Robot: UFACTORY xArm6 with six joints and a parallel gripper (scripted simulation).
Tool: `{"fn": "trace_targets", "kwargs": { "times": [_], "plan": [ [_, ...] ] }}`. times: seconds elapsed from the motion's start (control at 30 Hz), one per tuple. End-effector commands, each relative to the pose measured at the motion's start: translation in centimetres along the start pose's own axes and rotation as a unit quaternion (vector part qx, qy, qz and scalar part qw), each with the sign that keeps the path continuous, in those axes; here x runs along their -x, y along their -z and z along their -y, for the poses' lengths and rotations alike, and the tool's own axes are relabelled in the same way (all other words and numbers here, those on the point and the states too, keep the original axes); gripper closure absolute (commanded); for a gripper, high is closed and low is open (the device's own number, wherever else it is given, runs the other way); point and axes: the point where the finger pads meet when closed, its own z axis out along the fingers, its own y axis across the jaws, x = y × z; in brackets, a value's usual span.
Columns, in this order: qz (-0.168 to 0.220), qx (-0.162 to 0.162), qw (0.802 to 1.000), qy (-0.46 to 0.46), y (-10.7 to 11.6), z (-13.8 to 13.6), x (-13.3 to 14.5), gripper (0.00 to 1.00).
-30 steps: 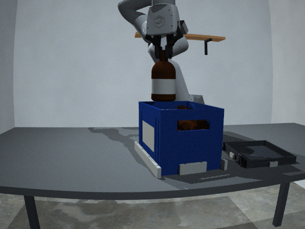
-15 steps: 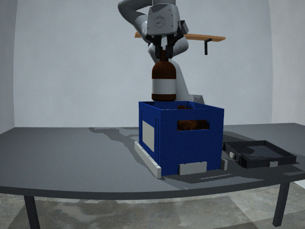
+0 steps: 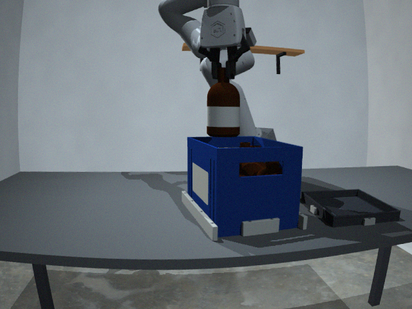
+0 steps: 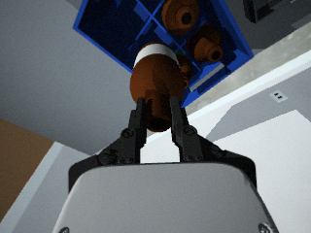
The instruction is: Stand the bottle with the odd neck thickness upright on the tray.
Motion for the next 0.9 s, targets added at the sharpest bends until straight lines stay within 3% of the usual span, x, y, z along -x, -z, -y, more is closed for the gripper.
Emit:
{"fn": "trace_targets", "kwargs": {
  "times": [0.0, 0.87],
  "plan": [
    [0.001, 0.001, 1.0, -0.001, 0.1, -0.1, 0.0, 1.0],
    [0.001, 0.001, 1.0, -0.001, 0.1, -1.8, -1.1, 1.0]
  ]
}}
